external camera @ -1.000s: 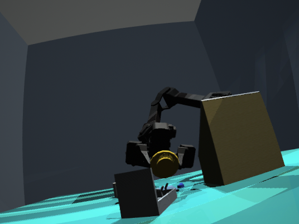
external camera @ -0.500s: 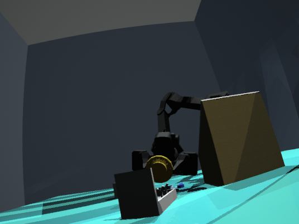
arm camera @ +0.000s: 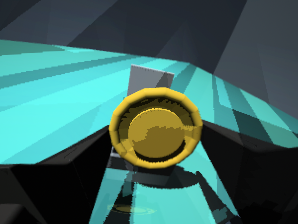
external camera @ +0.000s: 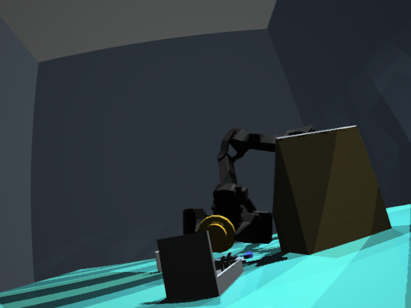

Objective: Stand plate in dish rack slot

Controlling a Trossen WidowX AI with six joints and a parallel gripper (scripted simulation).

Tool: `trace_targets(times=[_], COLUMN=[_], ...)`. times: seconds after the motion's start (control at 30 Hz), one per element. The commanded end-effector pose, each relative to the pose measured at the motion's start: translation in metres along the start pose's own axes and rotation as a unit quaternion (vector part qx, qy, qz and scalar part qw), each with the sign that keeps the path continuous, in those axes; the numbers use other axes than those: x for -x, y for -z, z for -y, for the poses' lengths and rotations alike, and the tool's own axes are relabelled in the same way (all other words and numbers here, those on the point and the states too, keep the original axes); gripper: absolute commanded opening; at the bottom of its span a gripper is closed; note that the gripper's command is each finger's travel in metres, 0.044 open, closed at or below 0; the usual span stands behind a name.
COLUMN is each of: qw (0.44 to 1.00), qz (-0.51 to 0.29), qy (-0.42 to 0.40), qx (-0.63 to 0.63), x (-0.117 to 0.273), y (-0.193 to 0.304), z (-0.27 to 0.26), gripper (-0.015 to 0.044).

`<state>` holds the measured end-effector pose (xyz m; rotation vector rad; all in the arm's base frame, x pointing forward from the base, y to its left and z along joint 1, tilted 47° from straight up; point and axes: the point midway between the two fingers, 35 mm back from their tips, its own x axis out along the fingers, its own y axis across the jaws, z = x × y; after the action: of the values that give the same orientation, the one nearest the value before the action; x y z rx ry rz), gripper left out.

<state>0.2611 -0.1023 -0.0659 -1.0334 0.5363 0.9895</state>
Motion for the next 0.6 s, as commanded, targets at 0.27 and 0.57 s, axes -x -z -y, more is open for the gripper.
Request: trace_targets(times=[0.27, 0.57], qw=[1.0, 1.0], qz=[0.003, 0.003], qy=[-0.002, -0.001], qx=[0.0, 0.001], x=[-0.022, -0.03], y=[-0.006, -0.008], z=[0.001, 0.001], gripper=[0.0, 0.0])
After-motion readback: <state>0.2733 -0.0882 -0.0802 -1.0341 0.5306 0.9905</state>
